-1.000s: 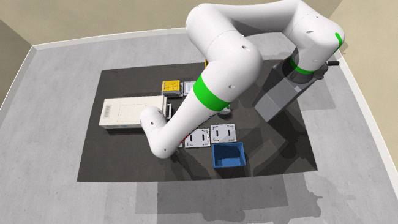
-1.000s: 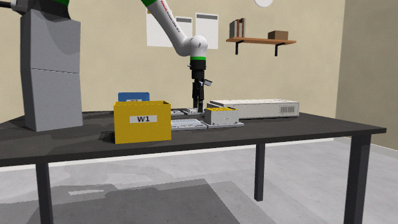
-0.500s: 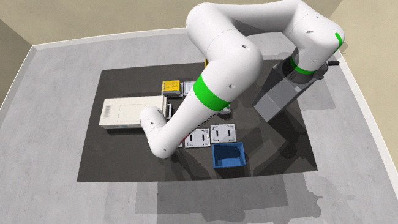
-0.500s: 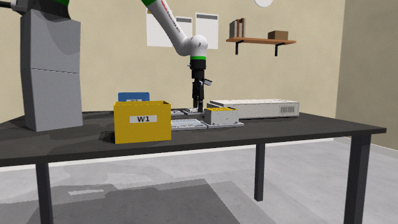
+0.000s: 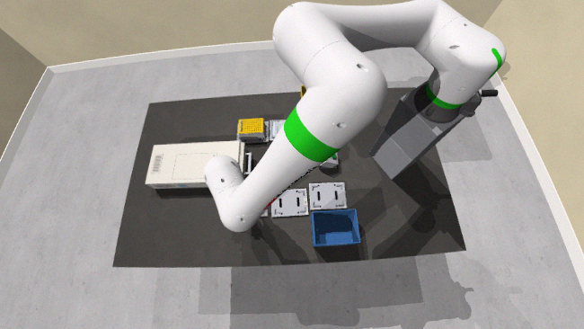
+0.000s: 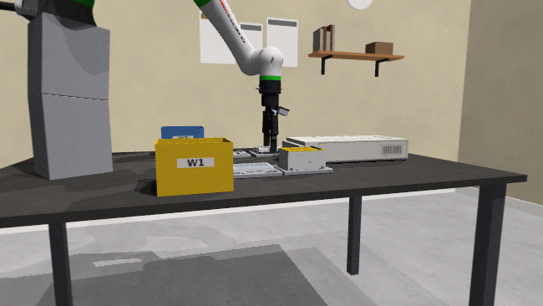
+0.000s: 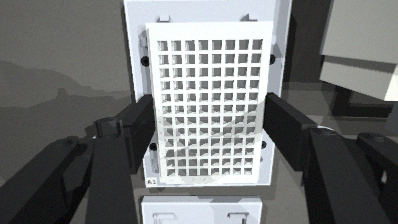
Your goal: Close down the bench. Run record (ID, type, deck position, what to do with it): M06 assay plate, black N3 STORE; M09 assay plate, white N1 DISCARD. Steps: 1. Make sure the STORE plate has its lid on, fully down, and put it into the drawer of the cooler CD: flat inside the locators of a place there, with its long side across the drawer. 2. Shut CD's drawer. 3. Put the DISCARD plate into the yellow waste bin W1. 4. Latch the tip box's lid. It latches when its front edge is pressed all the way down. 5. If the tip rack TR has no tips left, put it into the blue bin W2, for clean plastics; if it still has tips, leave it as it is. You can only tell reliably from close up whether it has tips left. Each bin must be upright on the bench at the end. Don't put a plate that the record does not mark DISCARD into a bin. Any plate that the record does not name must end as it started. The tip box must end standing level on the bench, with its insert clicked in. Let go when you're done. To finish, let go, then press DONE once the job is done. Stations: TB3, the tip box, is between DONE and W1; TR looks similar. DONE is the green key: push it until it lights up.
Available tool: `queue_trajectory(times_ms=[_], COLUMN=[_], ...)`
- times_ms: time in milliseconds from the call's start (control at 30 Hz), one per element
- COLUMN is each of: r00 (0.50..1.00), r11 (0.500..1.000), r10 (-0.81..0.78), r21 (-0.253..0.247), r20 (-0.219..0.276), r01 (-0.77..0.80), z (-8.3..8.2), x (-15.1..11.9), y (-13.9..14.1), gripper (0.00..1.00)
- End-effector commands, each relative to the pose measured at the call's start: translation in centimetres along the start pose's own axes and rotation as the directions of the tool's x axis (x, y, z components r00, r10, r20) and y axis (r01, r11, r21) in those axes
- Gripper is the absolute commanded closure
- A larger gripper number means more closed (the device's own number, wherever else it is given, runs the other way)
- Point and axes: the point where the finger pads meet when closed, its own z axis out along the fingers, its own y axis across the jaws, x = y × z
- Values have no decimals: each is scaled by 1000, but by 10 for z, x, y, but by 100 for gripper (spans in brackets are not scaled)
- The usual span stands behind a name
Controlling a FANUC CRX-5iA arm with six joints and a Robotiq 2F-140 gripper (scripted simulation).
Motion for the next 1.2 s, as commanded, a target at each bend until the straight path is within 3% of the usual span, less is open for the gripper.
queue_trajectory(times_ms=[0,1167], r00=[1000,1000], r11=[1000,1000], r10=[0,0], r21=[1,1], r20=[-3,-3], r01=[0,0], z=[-2,-40], x=[2,1], y=[0,0], gripper=[90,90])
